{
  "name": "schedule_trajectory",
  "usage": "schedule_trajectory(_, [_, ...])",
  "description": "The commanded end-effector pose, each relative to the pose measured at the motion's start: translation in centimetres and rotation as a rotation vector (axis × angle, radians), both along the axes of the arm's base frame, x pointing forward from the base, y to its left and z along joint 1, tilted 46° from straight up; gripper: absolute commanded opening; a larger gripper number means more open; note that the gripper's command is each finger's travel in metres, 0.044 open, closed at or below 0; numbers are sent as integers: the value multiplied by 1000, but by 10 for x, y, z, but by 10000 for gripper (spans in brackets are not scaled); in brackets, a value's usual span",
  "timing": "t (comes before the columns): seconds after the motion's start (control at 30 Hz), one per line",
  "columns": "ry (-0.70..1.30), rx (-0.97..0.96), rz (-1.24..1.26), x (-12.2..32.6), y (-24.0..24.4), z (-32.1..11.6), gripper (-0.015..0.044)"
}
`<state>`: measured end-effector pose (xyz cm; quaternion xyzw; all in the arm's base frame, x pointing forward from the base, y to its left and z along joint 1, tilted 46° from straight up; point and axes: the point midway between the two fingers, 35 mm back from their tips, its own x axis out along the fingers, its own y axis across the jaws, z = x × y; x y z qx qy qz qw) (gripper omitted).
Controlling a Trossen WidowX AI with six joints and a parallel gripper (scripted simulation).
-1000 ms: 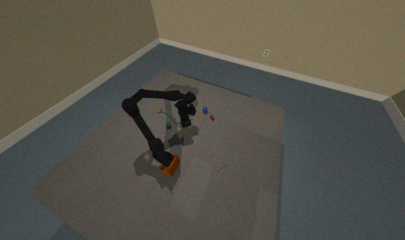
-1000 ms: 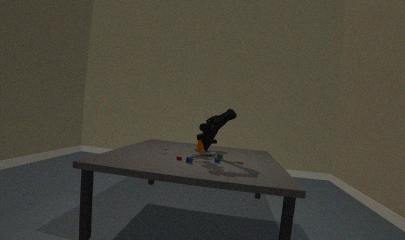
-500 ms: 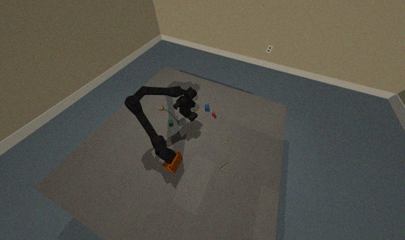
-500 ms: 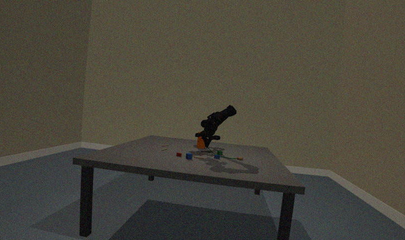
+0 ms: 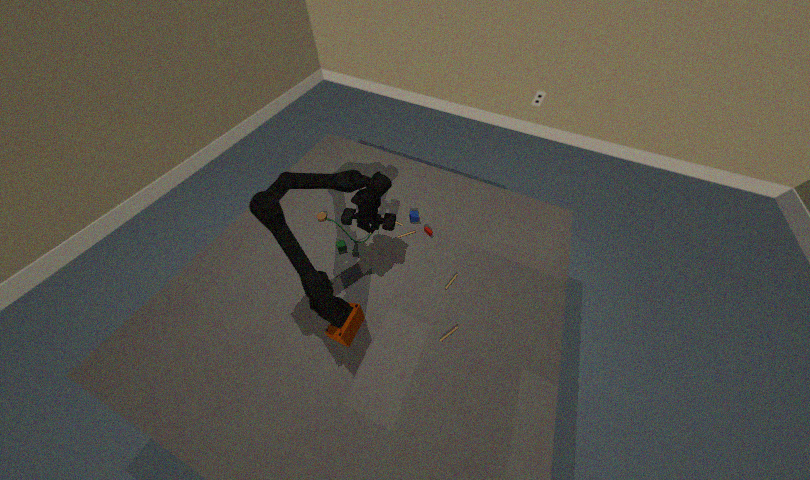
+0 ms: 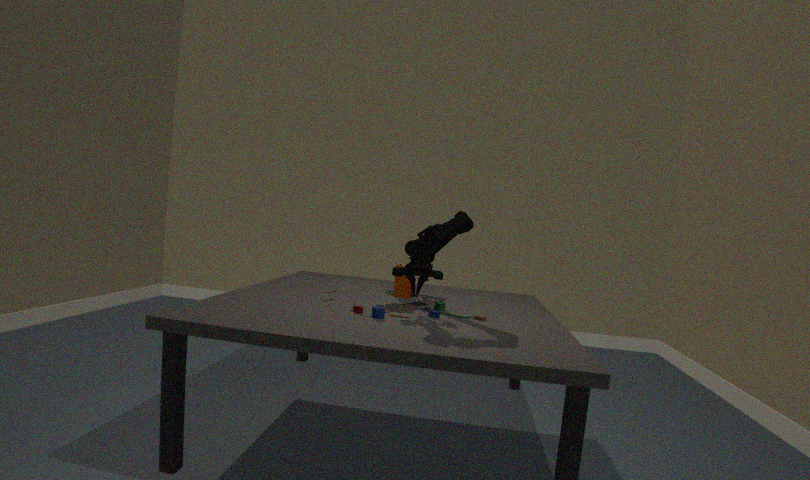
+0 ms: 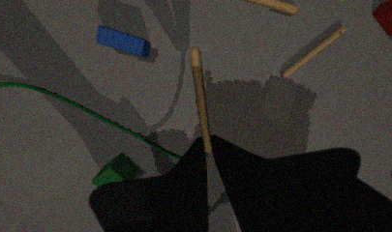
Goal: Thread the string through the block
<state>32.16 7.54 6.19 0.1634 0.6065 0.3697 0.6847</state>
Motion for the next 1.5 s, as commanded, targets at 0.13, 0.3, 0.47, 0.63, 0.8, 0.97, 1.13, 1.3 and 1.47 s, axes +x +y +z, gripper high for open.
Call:
schedule_trajectory(0.13, [-202, 6, 202, 5, 5, 5, 0])
schedule_trajectory(0.3, [-334, 8, 334, 8, 8, 7, 0])
schedule_trajectory(0.47, [-467, 9, 466, 11, 10, 10, 0])
schedule_trajectory(0.63, [-599, 11, 598, 13, 13, 13, 0])
schedule_trajectory(0.8, [-731, 12, 730, 16, 16, 16, 0])
schedule_trajectory(0.97, [-864, 13, 862, 18, 19, 18, 0])
schedule_trajectory(1.13, [-996, 14, 994, 20, 22, 21, 0])
schedule_trajectory(1.3, [-1129, 15, 1126, 22, 25, 24, 0])
schedule_trajectory(1.47, [-1261, 16, 1258, 25, 28, 27, 0])
